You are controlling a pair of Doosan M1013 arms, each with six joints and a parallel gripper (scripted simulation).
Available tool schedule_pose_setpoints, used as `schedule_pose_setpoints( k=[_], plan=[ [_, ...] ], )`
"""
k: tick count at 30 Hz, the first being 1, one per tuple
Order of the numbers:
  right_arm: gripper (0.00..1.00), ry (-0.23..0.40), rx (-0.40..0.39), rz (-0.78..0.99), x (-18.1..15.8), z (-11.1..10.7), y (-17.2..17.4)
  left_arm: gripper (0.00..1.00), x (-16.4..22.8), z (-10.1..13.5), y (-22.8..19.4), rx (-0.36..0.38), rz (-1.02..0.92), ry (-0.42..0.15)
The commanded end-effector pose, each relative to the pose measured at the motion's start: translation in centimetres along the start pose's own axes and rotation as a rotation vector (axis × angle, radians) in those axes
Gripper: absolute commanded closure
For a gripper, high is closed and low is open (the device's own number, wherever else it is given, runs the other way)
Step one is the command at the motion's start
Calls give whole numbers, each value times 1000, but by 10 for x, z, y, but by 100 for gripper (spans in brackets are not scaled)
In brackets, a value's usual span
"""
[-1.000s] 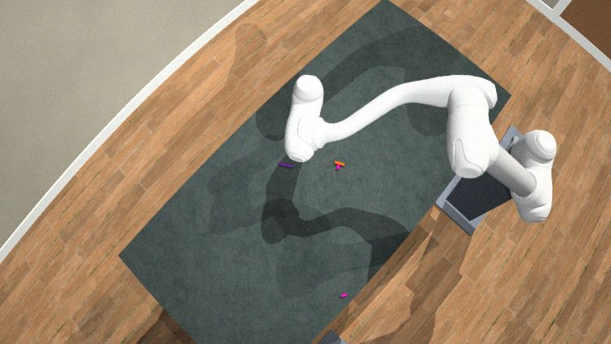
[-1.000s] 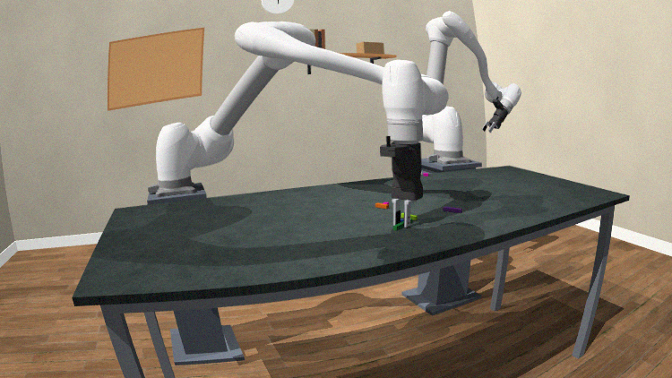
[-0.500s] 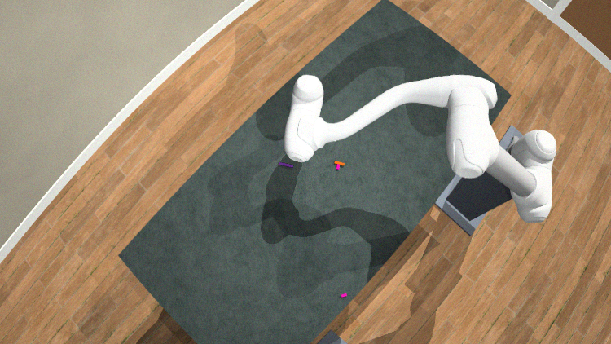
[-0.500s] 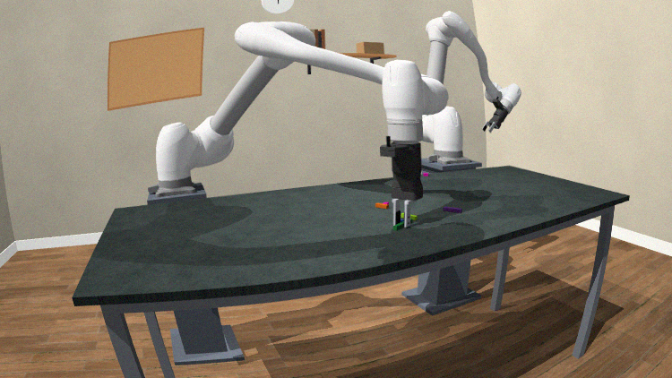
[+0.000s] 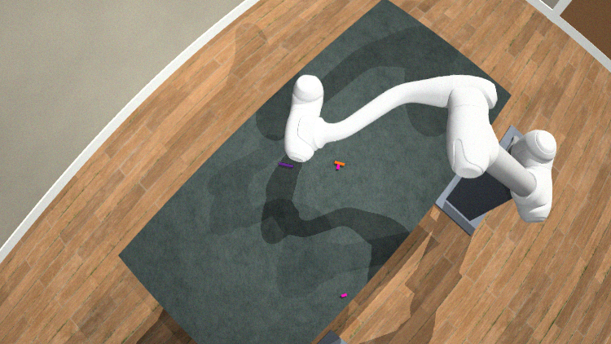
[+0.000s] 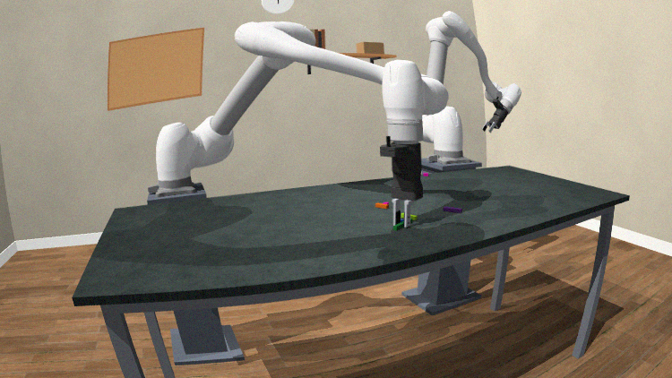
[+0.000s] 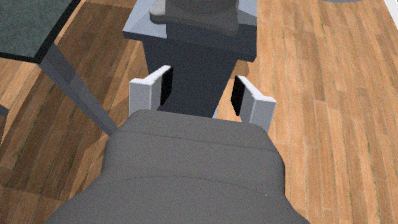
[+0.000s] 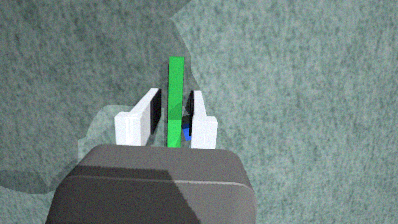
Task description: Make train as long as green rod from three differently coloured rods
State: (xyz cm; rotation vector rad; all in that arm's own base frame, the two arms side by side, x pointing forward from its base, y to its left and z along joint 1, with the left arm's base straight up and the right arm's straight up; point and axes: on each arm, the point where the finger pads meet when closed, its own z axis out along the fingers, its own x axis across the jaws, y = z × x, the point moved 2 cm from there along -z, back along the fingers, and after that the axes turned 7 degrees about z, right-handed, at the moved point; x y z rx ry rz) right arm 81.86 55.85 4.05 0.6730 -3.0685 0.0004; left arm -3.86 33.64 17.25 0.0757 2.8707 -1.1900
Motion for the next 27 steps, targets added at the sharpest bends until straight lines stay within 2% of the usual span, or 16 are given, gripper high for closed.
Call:
schedule_pose_setpoints(
  k=[1, 3, 4, 27],
  plan=[
    [46, -2, -1, 0, 0, -2, 0, 0, 0, 0, 0, -1, 0, 0],
    [46, -2, -1, 0, 0, -2, 0, 0, 0, 0, 0, -1, 0, 0],
    [76, -2, -1, 0, 0, -2, 0, 0, 0, 0, 0, -1, 0, 0],
    [76, -2, -1, 0, 0, -2, 0, 0, 0, 0, 0, -1, 0, 0]
  ],
)
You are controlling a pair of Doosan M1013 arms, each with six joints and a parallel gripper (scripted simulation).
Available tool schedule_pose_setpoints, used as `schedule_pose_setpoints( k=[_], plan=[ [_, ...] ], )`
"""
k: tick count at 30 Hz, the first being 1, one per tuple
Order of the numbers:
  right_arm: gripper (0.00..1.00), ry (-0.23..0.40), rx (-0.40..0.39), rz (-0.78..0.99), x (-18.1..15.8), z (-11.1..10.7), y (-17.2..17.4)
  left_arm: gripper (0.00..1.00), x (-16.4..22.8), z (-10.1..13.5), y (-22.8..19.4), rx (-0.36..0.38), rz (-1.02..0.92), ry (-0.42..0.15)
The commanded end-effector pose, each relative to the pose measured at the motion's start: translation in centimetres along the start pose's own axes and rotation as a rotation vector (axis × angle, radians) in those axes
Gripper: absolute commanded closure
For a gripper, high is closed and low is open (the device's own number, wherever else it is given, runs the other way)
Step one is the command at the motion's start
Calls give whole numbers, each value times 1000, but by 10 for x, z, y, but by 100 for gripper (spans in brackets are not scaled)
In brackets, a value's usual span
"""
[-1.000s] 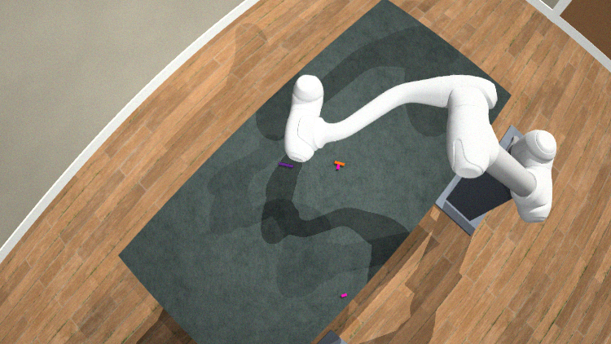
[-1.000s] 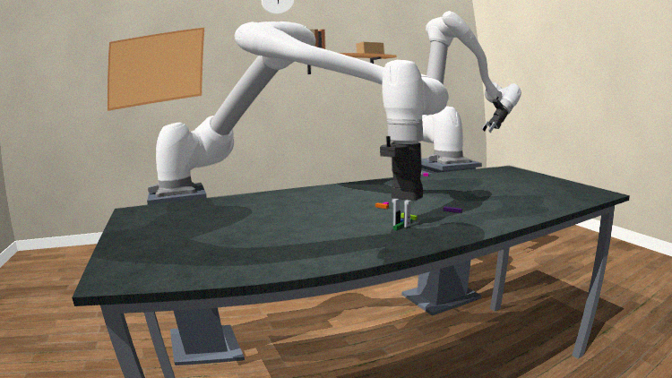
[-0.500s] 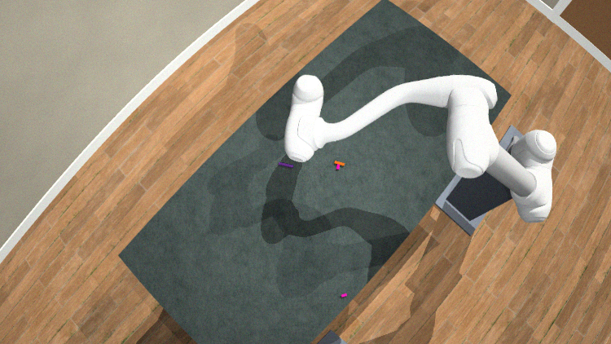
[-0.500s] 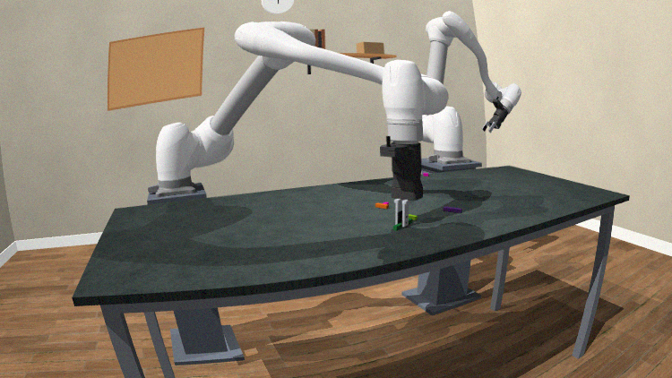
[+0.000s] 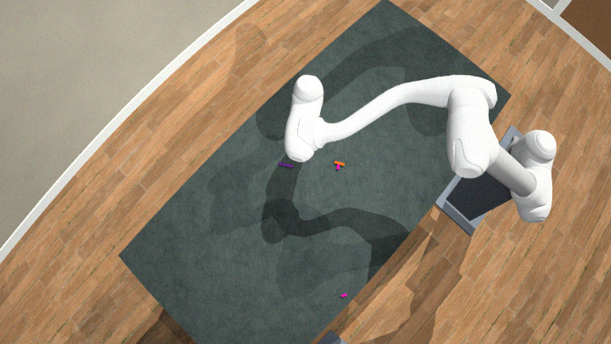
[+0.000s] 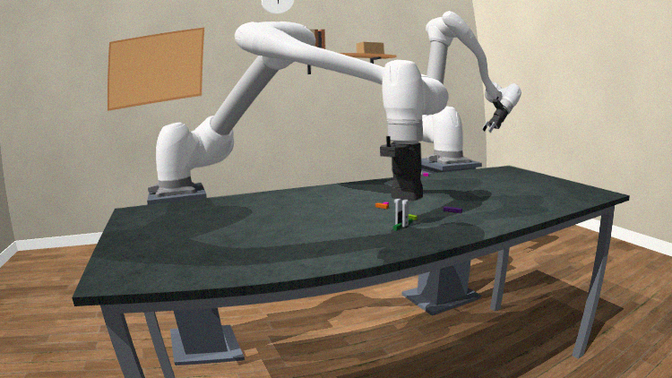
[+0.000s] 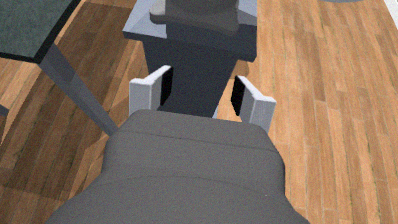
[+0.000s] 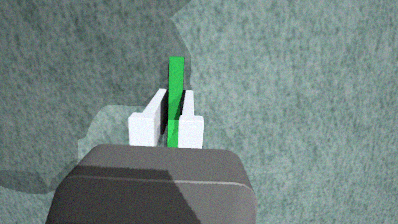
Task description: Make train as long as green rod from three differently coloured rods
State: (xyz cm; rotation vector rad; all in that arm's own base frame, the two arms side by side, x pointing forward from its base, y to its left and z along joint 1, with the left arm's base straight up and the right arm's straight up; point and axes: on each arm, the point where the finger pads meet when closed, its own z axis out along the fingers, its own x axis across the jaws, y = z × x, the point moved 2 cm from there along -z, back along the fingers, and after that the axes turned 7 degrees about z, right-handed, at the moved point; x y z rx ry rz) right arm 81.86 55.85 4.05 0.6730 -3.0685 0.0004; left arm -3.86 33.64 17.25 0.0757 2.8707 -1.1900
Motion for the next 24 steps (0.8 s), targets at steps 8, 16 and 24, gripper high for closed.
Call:
schedule_pose_setpoints(
  k=[8, 16, 24],
  plan=[
    [76, -2, -1, 0, 0, -2, 0, 0, 0, 0, 0, -1, 0, 0],
    [76, -2, -1, 0, 0, -12, 0, 0, 0, 0, 0, -1, 0, 0],
    [76, -2, -1, 0, 0, -53, 0, 0, 0, 0, 0, -1, 0, 0]
  ],
)
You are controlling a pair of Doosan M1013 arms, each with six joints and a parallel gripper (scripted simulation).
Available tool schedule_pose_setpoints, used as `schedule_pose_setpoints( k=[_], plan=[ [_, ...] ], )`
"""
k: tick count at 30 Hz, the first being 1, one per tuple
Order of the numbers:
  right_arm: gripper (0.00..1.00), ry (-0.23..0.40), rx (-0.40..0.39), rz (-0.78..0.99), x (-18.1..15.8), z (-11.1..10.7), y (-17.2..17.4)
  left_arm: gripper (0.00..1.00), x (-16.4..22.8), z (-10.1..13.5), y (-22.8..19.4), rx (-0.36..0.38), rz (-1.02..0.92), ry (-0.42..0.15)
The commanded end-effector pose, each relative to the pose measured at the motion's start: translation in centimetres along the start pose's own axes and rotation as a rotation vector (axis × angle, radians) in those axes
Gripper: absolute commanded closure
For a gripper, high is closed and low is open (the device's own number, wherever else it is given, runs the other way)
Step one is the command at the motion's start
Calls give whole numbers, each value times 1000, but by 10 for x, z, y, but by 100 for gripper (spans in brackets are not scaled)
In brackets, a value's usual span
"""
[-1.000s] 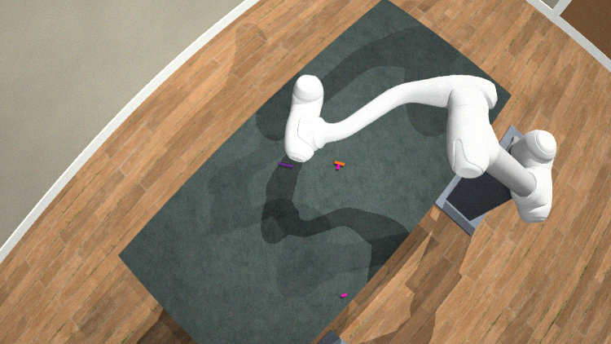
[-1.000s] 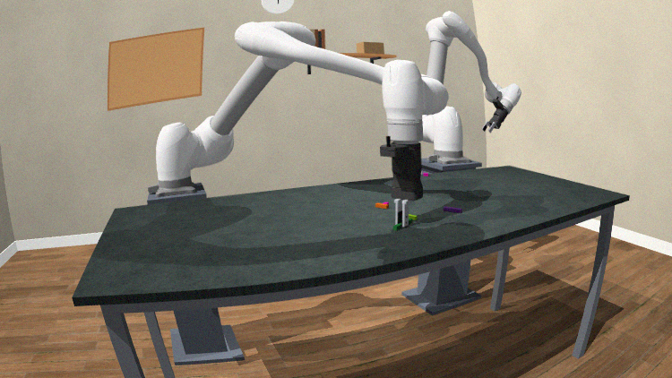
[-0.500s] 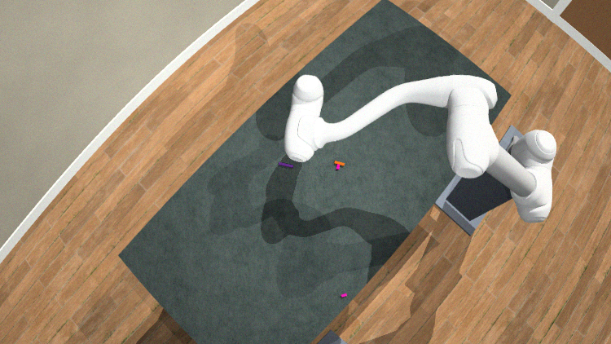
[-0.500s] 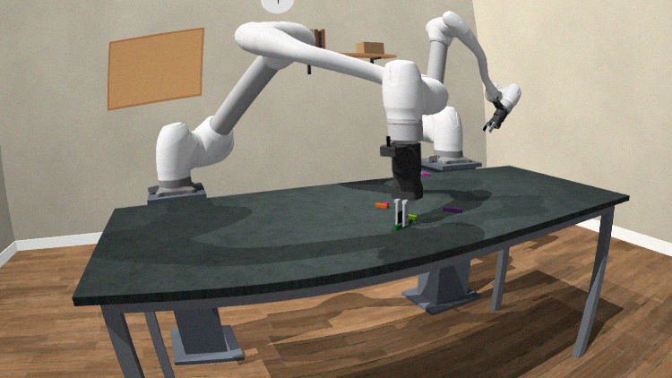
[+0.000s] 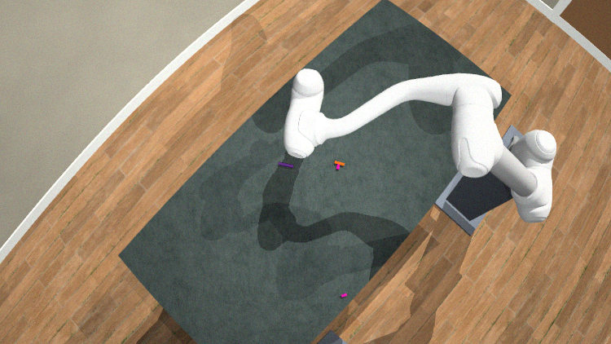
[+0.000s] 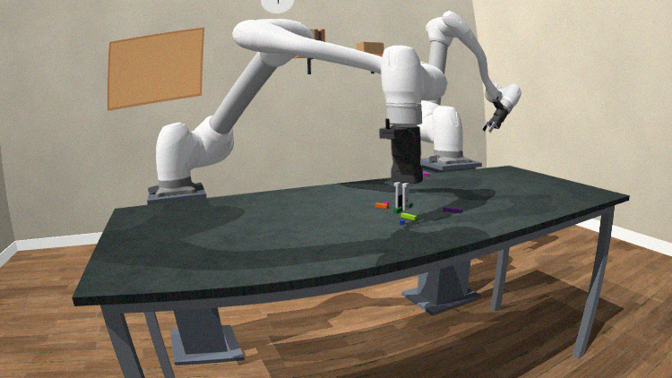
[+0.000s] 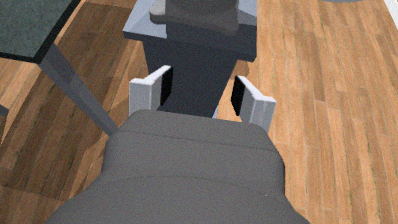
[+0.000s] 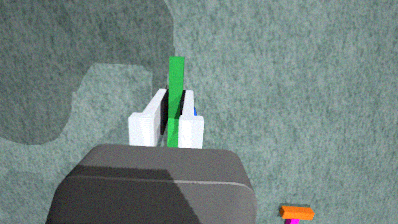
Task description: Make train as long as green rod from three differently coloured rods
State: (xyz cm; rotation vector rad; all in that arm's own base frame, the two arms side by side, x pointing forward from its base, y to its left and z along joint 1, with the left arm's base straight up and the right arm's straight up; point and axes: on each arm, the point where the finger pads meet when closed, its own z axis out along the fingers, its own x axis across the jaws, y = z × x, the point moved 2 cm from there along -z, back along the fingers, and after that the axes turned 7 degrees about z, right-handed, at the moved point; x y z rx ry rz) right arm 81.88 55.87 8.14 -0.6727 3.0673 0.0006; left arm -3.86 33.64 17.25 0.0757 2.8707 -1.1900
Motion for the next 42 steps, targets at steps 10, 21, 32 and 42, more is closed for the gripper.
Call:
schedule_pose_setpoints(
  k=[10, 21, 32, 42],
  plan=[
    [76, 0, 0, 0, 0, -60, 0, 0, 0, 0, 0, -1, 0, 0],
    [76, 0, 0, 0, -1, -61, 1, 0, 0, 0, 0, -1, 0, 0],
    [76, -1, -1, 0, -62, -60, 48, 0, 0, 0, 0, -1, 0, 0],
    [76, -1, -1, 0, -62, -60, 48, 0, 0, 0, 0, -1, 0, 0]
  ],
)
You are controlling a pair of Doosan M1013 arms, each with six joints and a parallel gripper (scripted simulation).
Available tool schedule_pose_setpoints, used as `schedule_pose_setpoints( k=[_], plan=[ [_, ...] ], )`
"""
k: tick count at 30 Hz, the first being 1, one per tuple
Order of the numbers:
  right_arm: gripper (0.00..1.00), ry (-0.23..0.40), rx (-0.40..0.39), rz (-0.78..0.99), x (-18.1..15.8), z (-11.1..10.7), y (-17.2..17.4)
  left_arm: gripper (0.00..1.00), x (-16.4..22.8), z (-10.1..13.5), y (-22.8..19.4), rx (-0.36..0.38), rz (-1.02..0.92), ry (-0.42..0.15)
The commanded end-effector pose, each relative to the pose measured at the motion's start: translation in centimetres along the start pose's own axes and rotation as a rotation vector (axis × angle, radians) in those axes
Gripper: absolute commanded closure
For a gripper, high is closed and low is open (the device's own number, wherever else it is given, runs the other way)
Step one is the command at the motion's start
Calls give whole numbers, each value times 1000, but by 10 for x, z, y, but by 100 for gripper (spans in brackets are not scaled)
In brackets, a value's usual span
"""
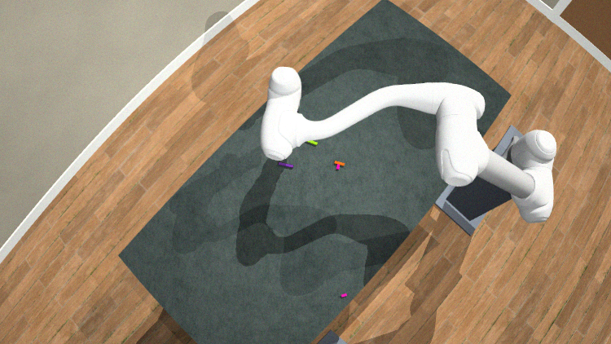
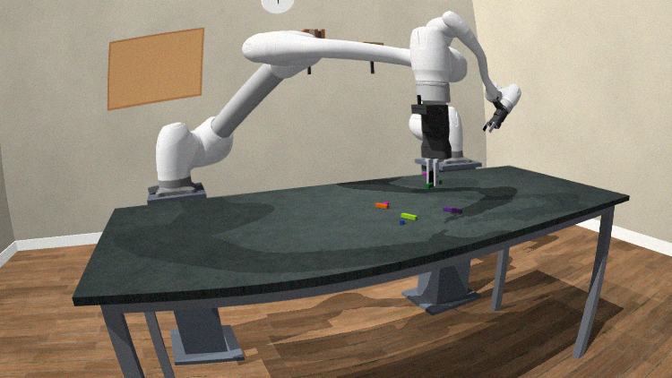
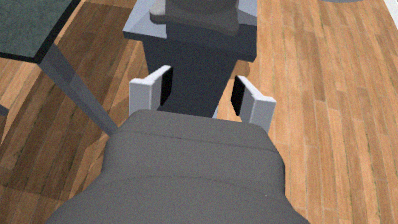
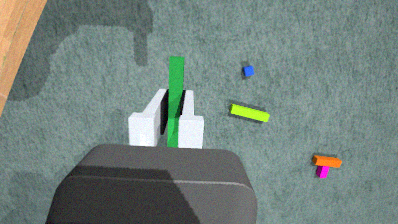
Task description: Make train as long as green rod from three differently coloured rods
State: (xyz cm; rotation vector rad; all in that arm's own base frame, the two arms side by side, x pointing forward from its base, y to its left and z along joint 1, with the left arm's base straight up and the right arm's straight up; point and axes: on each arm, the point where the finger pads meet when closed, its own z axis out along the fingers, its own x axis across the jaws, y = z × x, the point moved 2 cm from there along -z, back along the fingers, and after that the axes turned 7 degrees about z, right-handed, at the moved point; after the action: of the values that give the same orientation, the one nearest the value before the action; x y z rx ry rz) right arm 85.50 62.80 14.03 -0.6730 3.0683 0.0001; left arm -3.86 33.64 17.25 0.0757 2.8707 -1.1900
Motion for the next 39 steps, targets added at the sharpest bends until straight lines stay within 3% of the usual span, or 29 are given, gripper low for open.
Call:
schedule_pose_setpoints(
  k=[1, 11, 23, 33, 39],
  plan=[
    [76, -2, -1, 0, 0, -2, 0, 0, 0, 0, 0, -1, 0, 0],
    [76, -1, -1, 0, 0, 7, 0, 0, 0, 0, 0, -1, 0, 0],
    [76, -1, -1, 0, -1, 54, 0, 0, 0, 0, 0, -1, 0, 0],
    [76, -1, -1, 0, -2, 81, 0, 0, 0, 0, 0, -1, 0, 0],
    [76, -1, -1, 0, -2, 86, 0, 0, 0, 0, 0, -1, 0, 0]
  ],
)
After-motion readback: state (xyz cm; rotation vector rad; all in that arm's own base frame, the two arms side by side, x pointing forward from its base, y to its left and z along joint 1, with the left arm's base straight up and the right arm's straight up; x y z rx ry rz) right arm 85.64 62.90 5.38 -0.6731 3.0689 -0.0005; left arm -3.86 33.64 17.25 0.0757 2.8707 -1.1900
